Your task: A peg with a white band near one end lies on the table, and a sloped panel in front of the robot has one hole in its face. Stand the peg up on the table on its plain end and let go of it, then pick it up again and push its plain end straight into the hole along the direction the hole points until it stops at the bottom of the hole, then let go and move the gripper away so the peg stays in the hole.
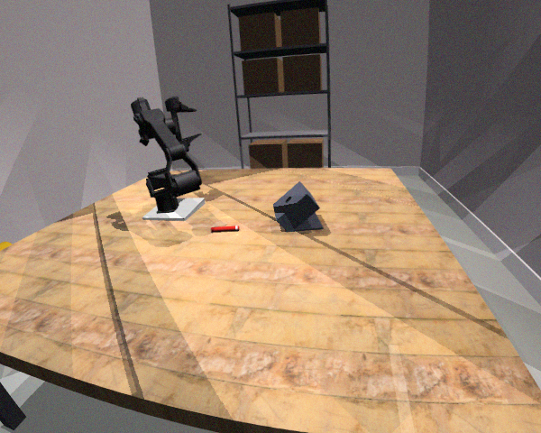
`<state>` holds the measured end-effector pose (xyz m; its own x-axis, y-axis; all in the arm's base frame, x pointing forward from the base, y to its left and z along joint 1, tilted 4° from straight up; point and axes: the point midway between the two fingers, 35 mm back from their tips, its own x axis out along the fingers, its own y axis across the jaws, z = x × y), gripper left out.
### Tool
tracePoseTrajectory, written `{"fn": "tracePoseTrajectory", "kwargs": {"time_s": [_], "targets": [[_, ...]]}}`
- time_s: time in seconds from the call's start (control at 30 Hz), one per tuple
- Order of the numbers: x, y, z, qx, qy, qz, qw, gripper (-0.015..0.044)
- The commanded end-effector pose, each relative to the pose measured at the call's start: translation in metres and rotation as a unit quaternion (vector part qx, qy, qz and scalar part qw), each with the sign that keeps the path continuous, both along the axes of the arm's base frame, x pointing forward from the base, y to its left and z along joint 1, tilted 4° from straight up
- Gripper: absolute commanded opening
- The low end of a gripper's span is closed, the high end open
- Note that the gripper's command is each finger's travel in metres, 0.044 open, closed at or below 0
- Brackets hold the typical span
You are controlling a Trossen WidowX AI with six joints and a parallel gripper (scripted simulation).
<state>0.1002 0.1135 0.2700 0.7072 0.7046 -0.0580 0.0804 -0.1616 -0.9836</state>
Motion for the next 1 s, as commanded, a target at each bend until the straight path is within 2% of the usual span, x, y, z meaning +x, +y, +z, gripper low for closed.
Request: {"fn": "tracePoseTrajectory", "kwargs": {"time_s": [0.0, 0.03, 0.97], "targets": [[0.000, 0.000, 0.000, -0.001, 0.000, -0.001, 1.000, 0.0426], [0.000, 0.000, 0.000, -0.002, 0.001, -0.005, 1.000, 0.0440], [0.036, 0.002, -0.004, -0.082, 0.117, -0.221, 0.965, 0.0440]]}}
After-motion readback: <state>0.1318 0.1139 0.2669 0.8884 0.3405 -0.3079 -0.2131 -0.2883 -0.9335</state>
